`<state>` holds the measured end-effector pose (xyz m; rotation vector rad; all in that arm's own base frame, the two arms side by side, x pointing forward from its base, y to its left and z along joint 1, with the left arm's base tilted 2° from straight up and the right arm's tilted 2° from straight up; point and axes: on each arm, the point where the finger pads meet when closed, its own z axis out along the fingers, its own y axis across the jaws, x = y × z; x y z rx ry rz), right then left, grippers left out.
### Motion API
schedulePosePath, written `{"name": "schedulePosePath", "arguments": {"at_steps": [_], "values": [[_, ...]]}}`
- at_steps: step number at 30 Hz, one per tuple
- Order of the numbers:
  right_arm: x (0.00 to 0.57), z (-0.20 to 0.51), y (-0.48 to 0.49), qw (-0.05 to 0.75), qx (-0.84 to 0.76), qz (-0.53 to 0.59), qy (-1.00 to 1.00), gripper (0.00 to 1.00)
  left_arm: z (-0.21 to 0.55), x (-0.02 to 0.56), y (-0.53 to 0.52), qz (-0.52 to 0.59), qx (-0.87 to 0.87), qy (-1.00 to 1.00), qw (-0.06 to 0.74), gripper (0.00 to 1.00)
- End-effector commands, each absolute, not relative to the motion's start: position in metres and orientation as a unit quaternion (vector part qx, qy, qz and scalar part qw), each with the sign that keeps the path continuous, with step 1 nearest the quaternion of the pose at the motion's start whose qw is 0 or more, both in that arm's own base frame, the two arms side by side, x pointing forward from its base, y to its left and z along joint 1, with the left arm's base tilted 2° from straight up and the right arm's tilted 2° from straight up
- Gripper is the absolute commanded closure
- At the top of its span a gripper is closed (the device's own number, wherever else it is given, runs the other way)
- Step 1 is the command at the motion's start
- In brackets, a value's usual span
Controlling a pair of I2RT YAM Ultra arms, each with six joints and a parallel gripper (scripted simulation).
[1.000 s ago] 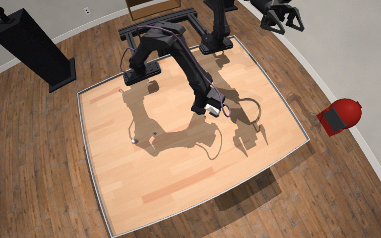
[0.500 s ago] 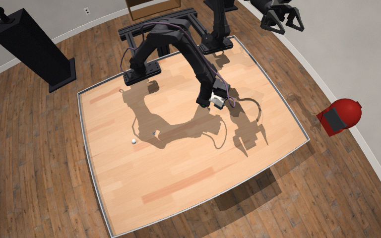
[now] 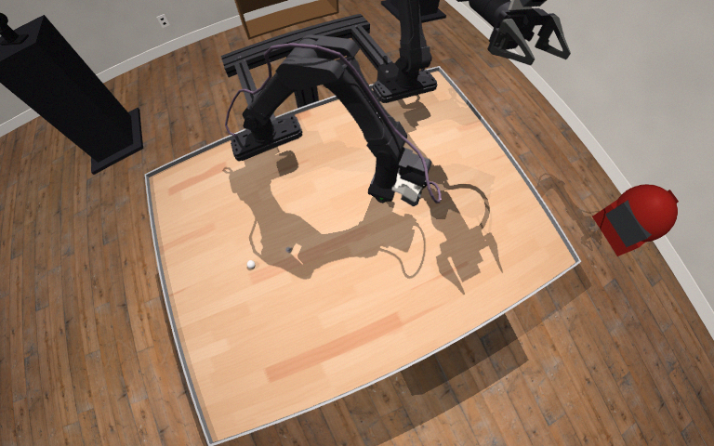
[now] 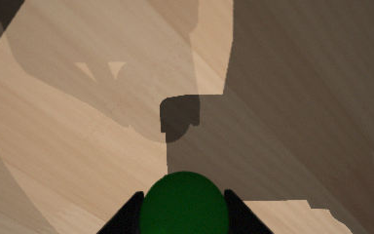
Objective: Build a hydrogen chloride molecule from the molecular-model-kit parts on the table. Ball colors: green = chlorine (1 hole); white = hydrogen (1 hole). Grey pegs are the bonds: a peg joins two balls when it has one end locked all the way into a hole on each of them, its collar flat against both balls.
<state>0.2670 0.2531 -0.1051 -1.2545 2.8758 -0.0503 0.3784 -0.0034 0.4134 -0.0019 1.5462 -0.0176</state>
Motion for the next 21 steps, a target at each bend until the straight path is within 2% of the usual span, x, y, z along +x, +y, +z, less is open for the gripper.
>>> {"name": "schedulePosePath", "arguments": {"at_steps": [1,21], "values": [[0.269,-0.109,0.259,0.014,-0.404,-0.01,0.915,1.0,0.447,0.366,-0.008,-0.011,0.006,0.669,0.743,0.0],[0.278,-0.114,0.261,0.026,-0.4,-0.006,0.916,1.0,0.447,0.366,-0.008,-0.011,0.006,0.669,0.743,0.0]]}}
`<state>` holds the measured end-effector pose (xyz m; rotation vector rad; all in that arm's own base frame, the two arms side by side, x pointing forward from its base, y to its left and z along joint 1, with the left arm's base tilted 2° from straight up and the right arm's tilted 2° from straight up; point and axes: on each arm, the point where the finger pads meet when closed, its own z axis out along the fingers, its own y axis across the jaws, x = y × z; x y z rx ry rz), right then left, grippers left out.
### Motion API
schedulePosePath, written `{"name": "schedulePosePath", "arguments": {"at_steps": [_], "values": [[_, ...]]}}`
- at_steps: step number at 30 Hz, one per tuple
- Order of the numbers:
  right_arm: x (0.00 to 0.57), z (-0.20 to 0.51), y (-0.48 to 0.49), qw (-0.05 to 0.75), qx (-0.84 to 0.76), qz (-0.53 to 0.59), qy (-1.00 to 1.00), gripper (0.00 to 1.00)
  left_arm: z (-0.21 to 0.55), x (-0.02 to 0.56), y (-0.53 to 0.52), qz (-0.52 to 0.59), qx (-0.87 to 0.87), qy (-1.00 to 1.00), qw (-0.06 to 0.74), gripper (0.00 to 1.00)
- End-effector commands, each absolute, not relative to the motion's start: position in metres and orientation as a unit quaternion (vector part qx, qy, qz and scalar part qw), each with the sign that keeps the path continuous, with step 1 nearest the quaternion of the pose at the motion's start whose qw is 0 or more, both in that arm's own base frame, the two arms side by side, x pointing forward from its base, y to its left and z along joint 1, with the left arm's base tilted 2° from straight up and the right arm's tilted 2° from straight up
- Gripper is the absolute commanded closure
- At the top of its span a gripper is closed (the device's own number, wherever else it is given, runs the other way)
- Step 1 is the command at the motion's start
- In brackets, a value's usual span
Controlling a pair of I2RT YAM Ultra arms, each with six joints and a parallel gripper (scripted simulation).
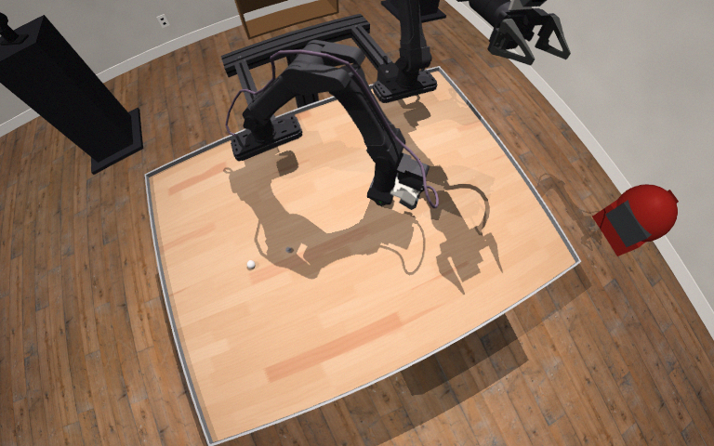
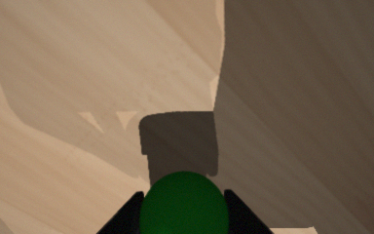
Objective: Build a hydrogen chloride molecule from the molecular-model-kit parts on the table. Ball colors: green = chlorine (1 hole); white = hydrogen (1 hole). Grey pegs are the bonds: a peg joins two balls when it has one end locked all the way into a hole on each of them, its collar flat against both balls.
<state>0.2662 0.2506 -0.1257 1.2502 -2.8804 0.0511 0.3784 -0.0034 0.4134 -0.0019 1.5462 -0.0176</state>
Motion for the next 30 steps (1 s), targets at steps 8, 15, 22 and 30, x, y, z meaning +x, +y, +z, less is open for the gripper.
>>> {"name": "schedulePosePath", "arguments": {"at_steps": [8,15,22,30], "values": [[0.27,-0.128,0.252,-0.009,0.399,0.012,-0.917,1.0,0.447,0.366,-0.008,-0.011,0.006,0.669,0.743,0.0],[0.284,-0.112,0.271,-0.039,0.402,-0.002,-0.915,0.51,0.447,0.366,-0.008,-0.011,0.006,0.669,0.743,0.0],[0.285,-0.11,0.271,-0.042,0.402,-0.003,-0.915,0.51,0.447,0.366,-0.008,-0.011,0.006,0.669,0.743,0.0],[0.277,-0.107,0.268,-0.027,0.402,0.003,-0.915,0.51,0.447,0.366,-0.008,-0.011,0.006,0.669,0.743,0.0]]}}
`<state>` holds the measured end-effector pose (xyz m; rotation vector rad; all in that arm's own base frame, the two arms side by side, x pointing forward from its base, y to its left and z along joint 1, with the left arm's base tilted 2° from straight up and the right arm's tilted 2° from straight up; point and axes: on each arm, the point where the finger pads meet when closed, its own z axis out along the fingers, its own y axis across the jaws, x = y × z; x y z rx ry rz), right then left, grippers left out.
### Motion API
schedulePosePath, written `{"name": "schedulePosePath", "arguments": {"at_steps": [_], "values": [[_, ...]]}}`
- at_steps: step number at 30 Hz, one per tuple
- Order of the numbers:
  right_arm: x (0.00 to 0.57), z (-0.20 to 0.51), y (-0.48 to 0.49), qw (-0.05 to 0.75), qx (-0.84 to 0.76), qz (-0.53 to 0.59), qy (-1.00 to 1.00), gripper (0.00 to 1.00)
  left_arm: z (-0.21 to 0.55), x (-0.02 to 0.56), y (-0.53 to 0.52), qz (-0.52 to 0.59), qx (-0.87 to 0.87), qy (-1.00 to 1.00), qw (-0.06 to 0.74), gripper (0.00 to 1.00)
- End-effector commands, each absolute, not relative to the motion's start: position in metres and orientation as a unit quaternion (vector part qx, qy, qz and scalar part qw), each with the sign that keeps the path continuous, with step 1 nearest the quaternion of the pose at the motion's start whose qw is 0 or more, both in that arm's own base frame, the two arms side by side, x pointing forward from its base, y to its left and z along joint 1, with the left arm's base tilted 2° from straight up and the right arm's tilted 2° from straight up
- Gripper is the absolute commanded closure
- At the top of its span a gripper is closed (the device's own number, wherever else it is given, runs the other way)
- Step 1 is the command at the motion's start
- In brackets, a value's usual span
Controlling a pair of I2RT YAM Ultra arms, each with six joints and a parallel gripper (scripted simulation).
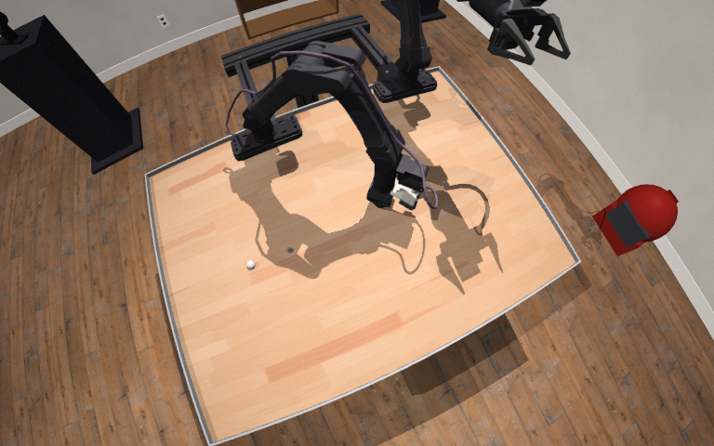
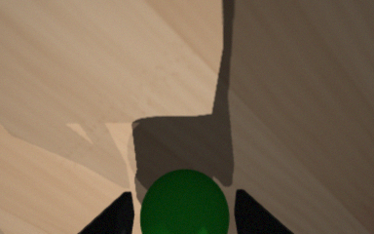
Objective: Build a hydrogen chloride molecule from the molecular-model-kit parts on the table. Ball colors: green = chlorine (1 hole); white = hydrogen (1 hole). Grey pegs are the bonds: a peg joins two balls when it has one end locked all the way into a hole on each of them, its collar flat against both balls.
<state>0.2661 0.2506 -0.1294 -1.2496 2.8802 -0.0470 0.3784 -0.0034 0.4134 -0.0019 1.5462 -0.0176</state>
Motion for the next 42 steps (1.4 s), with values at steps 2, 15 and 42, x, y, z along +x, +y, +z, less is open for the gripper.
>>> {"name": "schedulePosePath", "arguments": {"at_steps": [2,15,42], "values": [[0.276,-0.105,0.269,0.026,-0.403,-0.003,0.915,0.51,0.447,0.366,-0.008,-0.011,0.006,0.669,0.743,0.0],[0.276,-0.085,0.263,0.02,-0.395,-0.009,0.918,0.51,0.447,0.366,-0.008,-0.011,0.006,0.669,0.743,0.0],[0.281,-0.056,0.269,0.035,-0.398,-0.004,0.917,0.51,0.447,0.366,-0.008,-0.011,0.006,0.669,0.743,0.0]]}}
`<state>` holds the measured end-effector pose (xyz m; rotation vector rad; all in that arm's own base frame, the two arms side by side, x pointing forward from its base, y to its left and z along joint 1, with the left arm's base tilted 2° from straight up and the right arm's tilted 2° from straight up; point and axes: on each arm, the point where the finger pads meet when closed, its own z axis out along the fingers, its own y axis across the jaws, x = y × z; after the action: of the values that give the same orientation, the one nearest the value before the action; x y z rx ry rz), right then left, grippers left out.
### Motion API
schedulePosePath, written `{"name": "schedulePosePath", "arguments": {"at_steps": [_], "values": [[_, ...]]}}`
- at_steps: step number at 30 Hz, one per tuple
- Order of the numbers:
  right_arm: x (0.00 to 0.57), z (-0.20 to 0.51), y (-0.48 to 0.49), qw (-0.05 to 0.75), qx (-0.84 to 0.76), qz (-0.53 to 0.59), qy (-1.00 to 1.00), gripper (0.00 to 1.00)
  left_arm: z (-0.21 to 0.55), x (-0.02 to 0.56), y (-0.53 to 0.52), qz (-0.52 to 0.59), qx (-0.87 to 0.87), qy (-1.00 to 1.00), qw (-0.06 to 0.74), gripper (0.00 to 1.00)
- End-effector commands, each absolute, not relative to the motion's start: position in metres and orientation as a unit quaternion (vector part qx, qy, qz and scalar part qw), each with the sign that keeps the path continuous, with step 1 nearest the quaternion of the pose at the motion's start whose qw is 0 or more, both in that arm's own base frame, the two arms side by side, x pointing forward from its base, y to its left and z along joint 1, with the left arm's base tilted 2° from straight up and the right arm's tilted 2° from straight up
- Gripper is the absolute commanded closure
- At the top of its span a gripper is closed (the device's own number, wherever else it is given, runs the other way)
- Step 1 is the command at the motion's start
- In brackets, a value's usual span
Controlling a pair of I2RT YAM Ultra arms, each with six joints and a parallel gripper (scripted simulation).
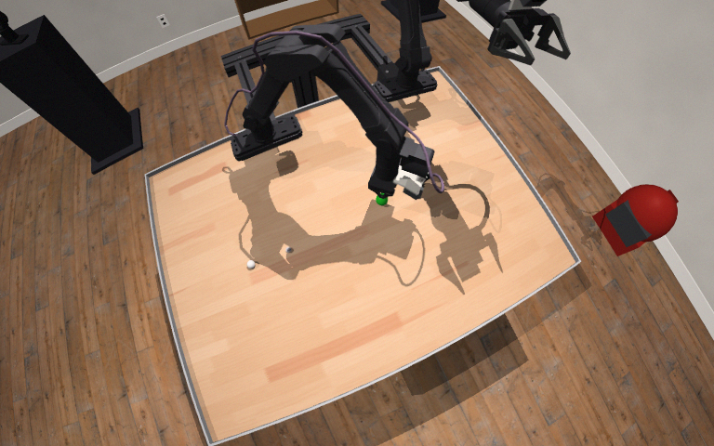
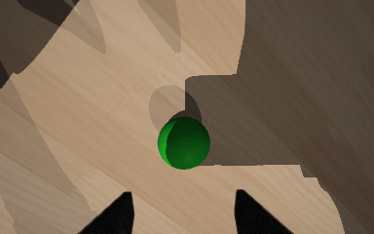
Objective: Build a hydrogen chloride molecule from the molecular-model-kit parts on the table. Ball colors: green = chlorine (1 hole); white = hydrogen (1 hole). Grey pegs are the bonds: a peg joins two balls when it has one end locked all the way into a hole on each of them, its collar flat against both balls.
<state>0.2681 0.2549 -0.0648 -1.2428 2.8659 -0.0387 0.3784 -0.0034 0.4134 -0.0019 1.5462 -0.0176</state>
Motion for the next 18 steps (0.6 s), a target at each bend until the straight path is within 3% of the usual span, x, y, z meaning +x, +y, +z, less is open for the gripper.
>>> {"name": "schedulePosePath", "arguments": {"at_steps": [1,11,18], "values": [[0.284,-0.053,0.268,0.039,-0.392,-0.005,0.919,0.51,0.447,0.366,-0.008,-0.011,0.006,0.669,0.743,0.5],[0.314,-0.019,0.258,0.104,-0.352,0.025,0.93,0.51,0.443,0.368,-0.011,-0.018,0.009,0.673,0.739,0.5],[0.348,0.021,0.247,0.174,-0.312,0.045,0.933,0.51,0.381,0.402,-0.025,-0.03,0.008,0.744,0.668,0.5]]}}
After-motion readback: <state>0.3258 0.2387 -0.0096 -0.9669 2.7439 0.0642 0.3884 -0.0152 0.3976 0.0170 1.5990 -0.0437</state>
